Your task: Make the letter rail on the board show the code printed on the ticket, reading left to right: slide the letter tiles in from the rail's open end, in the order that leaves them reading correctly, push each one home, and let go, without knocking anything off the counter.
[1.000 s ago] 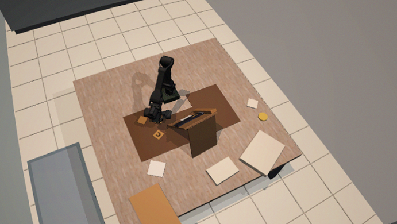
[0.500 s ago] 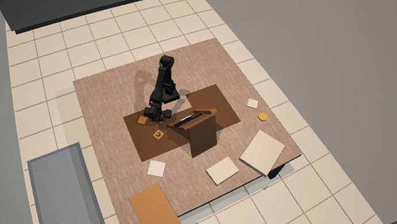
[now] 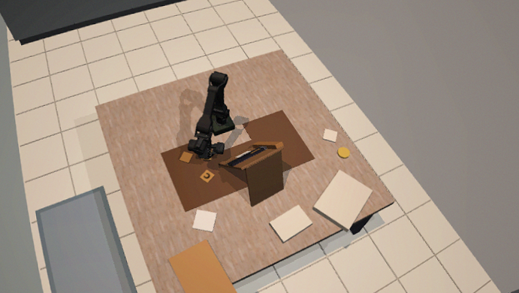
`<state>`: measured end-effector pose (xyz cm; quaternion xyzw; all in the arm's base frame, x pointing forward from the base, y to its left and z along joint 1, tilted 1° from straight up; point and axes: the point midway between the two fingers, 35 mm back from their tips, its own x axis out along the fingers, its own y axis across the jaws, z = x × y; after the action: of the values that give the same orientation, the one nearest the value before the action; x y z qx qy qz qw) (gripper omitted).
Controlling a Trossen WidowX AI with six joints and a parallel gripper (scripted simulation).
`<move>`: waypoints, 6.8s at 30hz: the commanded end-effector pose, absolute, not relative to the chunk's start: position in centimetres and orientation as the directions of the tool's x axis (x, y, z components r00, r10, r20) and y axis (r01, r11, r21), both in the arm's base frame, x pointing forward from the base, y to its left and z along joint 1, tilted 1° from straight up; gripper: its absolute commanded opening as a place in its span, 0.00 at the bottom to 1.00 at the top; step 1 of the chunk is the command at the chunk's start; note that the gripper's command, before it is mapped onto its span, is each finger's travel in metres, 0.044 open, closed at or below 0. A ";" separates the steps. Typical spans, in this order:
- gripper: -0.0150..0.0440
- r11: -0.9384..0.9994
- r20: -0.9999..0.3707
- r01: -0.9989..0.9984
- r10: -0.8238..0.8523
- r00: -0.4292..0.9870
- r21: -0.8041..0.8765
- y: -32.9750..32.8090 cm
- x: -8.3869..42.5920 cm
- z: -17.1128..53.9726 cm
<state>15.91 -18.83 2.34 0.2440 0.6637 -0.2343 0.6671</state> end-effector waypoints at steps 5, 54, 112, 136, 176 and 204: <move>0.25 0.809 -0.991 0.584 -0.006 0.131 0.072 -20.0 18.4 3.2; 0.25 1.000 -0.618 0.028 -0.021 0.786 0.001 -25.1 31.8 15.4; 0.25 1.000 -0.618 0.028 -0.019 0.786 0.004 -22.1 31.8 15.3; 0.25 1.000 -0.618 0.028 -0.019 0.786 0.005 -20.9 31.8 15.3; 0.25 1.000 -0.618 0.027 -0.018 0.786 0.006 -18.9 31.9 15.3; 0.25 1.000 -0.618 0.027 -0.017 0.786 0.007 -17.5 32.0 15.3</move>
<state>32.10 -17.67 15.44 0.0054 0.3256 -0.0095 0.9454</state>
